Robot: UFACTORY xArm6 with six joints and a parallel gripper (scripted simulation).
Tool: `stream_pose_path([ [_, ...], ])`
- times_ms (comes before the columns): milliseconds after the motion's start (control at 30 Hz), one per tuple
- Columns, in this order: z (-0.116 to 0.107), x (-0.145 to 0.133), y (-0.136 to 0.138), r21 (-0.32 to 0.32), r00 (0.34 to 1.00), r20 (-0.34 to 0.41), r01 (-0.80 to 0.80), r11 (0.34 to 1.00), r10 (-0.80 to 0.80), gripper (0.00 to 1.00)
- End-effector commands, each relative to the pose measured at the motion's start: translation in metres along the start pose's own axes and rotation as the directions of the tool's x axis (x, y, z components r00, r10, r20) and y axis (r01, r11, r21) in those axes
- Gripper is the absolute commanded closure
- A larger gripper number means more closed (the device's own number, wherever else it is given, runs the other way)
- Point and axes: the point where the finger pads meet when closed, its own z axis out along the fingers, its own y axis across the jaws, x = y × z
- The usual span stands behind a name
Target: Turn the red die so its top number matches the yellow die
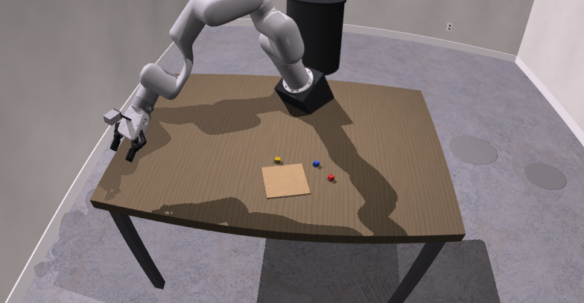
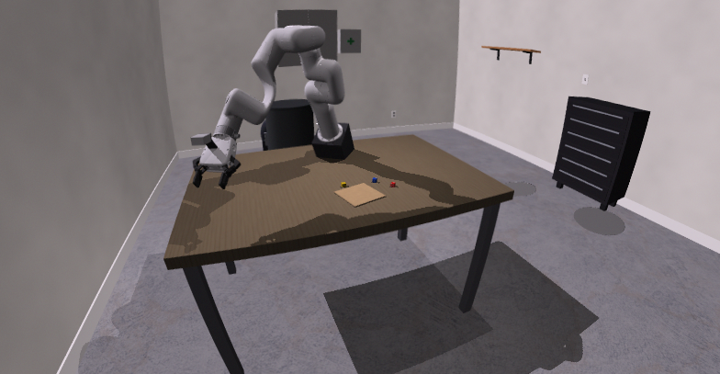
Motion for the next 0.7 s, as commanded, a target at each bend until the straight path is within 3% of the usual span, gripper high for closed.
stream_pose_path([
  [0, 0.000, -0.017, -0.041, 0.007, 0.995, 0.066, -0.079, 0.997, 0.079, 0.00],
  [33, -0.003, -0.033, -0.072, 0.012, 0.984, 0.120, -0.133, 0.991, 0.130, 0.00],
  [100, -0.003, -0.033, -0.072, 0.012, 0.984, 0.120, -0.133, 0.991, 0.130, 0.00],
  [133, -0.008, -0.049, -0.100, 0.011, 0.967, 0.179, -0.184, 0.983, 0.179, 0.00],
  [233, -0.009, -0.051, -0.105, 0.011, 0.967, 0.180, -0.185, 0.983, 0.180, 0.00],
  [267, -0.019, -0.069, -0.138, 0.005, 0.943, 0.245, -0.233, 0.972, 0.225, 0.00],
  [367, -0.019, -0.069, -0.138, 0.005, 0.943, 0.245, -0.233, 0.972, 0.225, 0.00],
  [400, -0.033, -0.089, -0.171, -0.008, 0.913, 0.312, -0.275, 0.961, 0.264, 0.00],
  [567, -0.033, -0.089, -0.171, -0.008, 0.913, 0.312, -0.275, 0.961, 0.264, 0.00],
  [600, -0.051, -0.109, -0.202, -0.027, 0.877, 0.379, -0.309, 0.951, 0.295, 0.00],
  [667, -0.051, -0.109, -0.202, -0.027, 0.877, 0.379, -0.309, 0.951, 0.295, 0.00],
])
